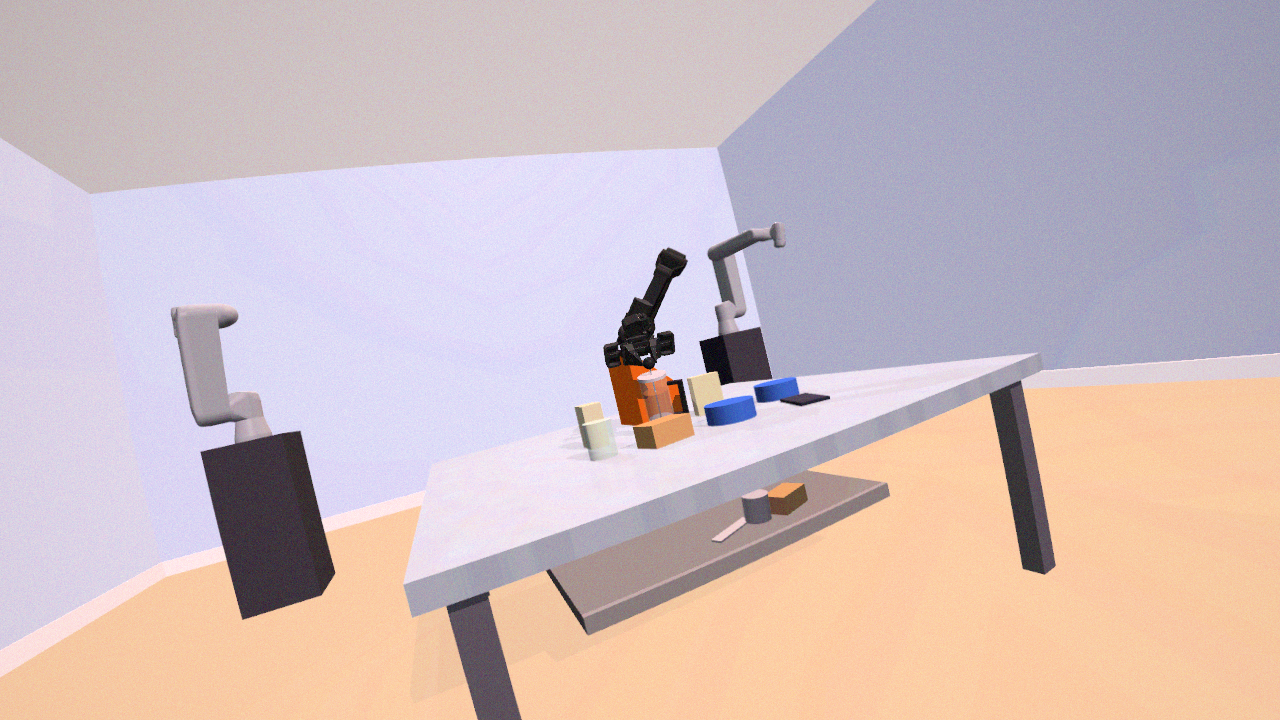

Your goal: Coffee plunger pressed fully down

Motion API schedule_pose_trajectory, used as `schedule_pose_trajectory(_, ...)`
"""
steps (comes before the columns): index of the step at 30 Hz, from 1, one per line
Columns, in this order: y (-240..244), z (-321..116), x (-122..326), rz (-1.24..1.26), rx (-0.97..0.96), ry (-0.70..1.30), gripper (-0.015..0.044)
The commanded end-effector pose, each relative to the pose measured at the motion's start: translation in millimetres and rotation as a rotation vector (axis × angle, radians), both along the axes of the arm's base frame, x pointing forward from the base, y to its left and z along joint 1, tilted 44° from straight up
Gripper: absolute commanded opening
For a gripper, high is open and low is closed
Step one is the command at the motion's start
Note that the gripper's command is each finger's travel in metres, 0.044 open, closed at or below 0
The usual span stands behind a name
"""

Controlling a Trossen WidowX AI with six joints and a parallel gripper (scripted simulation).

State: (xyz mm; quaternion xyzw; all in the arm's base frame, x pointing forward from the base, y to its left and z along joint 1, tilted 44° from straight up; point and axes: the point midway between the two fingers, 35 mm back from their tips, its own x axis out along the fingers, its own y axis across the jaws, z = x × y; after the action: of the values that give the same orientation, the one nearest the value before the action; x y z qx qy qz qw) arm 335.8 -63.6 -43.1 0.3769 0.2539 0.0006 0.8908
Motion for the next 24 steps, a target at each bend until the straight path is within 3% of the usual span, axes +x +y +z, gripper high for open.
schedule_pose_trajectory(1, 2.5, -2.6, 0.3, 0.007, 0.008, 0.010, 0.0123)
schedule_pose_trajectory(19, -0.7, -0.5, 2.4, 0.000, 0.002, 0.000, 0.0123)
schedule_pose_trajectory(24, -0.7, -0.5, 2.4, 0.000, 0.002, 0.000, 0.0254)
